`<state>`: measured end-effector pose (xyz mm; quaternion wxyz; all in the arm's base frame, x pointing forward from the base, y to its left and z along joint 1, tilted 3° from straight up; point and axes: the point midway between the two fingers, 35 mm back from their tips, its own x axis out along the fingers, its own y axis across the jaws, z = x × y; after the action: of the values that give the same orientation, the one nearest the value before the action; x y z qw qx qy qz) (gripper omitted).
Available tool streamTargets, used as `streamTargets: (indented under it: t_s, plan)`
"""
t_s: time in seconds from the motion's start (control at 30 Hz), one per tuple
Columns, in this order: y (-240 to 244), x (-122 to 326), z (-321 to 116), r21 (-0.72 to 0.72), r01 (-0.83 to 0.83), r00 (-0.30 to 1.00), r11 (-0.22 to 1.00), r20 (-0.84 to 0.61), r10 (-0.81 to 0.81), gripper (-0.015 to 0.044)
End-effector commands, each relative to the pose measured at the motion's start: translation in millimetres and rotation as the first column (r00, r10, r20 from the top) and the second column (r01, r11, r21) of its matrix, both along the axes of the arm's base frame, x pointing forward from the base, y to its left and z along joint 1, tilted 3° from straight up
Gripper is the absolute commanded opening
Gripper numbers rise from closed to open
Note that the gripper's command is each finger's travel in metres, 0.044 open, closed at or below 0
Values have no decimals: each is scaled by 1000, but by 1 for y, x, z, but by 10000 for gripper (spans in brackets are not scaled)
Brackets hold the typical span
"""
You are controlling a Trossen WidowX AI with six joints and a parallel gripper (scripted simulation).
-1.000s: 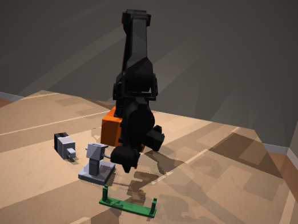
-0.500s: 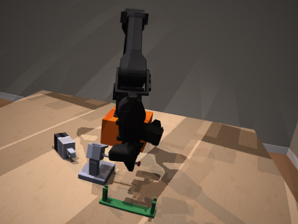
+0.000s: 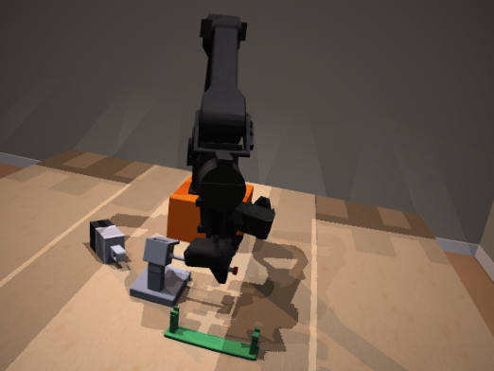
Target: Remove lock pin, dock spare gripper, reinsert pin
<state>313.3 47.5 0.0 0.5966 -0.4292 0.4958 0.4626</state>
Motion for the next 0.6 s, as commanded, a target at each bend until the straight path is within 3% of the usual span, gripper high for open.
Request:
streamTargets:
  t_s: [0.0, 0.57]
  plan:
    - [4, 2, 2, 6, -2, 1000, 1000, 2, 2, 0]
    - [15, 4, 3, 3, -4, 1000, 1000, 1, 4, 0]
